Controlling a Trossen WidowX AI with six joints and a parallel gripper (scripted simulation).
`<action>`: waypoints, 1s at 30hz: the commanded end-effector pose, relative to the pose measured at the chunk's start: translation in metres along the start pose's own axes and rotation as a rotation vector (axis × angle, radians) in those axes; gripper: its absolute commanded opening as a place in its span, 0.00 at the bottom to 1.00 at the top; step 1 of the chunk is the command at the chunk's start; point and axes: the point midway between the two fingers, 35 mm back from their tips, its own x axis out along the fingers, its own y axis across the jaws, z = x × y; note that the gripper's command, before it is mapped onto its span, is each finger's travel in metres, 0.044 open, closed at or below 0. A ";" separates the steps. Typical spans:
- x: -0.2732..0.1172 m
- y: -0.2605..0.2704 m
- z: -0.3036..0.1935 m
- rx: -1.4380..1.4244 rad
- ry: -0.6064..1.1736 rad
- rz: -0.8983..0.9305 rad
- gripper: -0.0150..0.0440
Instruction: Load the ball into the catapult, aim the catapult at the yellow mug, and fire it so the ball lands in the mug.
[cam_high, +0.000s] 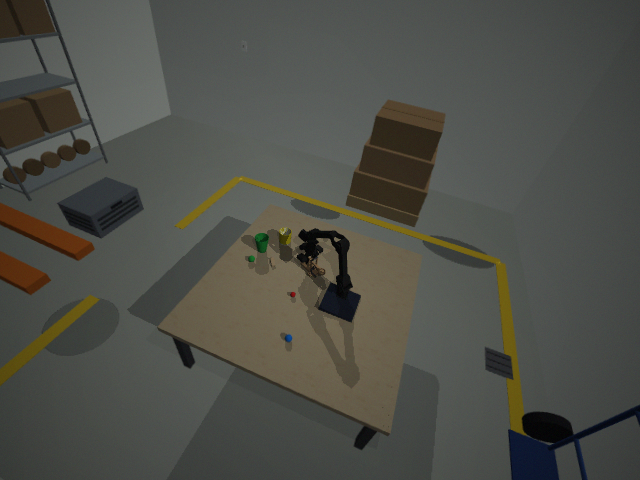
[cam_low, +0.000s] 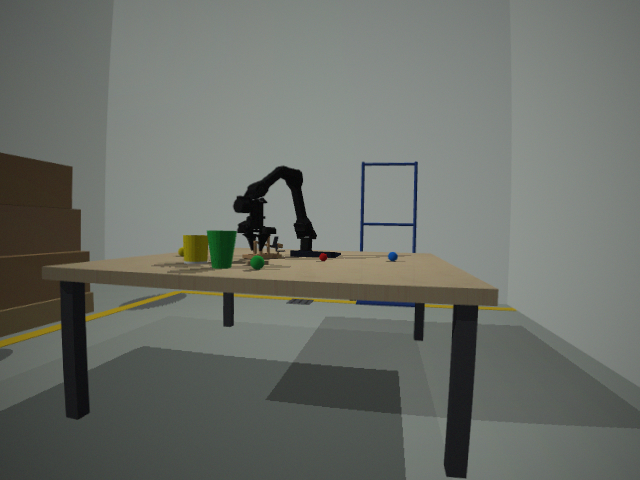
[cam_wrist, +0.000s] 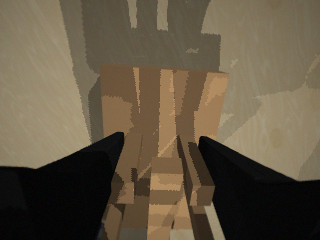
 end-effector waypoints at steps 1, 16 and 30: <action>-0.001 0.000 0.000 0.000 -0.003 0.000 0.61; -0.101 0.000 0.000 0.000 -0.002 0.001 1.00; -0.051 0.000 -0.002 -0.002 -0.005 0.000 1.00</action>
